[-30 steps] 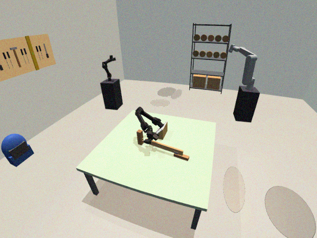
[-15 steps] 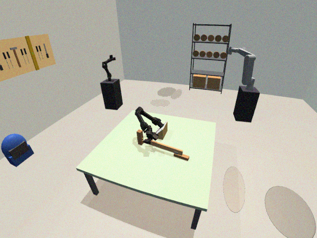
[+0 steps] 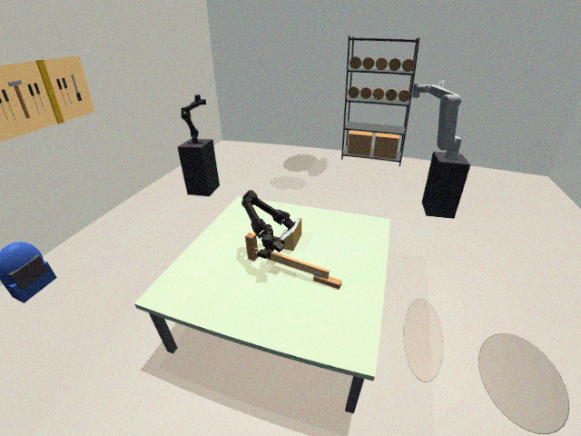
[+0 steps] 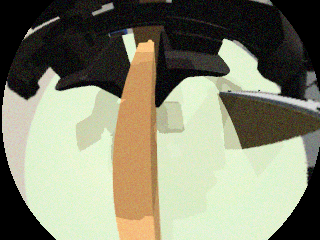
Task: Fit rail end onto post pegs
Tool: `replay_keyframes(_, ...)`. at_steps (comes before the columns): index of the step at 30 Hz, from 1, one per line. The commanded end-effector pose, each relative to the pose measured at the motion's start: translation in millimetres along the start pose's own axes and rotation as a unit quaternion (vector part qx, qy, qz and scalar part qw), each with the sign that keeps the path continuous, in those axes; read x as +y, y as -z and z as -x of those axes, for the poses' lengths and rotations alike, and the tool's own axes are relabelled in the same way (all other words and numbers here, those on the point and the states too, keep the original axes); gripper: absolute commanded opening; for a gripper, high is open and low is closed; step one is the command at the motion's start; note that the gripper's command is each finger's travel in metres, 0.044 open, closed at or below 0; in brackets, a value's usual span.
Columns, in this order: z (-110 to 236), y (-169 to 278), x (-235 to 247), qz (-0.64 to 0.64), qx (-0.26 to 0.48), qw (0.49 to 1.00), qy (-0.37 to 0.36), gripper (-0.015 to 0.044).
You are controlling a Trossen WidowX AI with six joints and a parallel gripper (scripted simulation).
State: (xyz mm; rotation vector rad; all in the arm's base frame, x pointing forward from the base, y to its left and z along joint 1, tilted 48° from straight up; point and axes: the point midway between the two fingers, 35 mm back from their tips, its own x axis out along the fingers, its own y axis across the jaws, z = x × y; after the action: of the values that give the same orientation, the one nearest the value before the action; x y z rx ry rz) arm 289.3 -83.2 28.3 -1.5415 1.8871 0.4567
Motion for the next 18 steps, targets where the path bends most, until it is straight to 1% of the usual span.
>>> replay_keyframes(1,2.1,3.0,-0.3,-0.001,-0.001,1.000,0.002,0.0000)
replay_keyframes(18,1.6,8.1,-0.1,0.000,-0.001,1.000,0.002,0.0000)
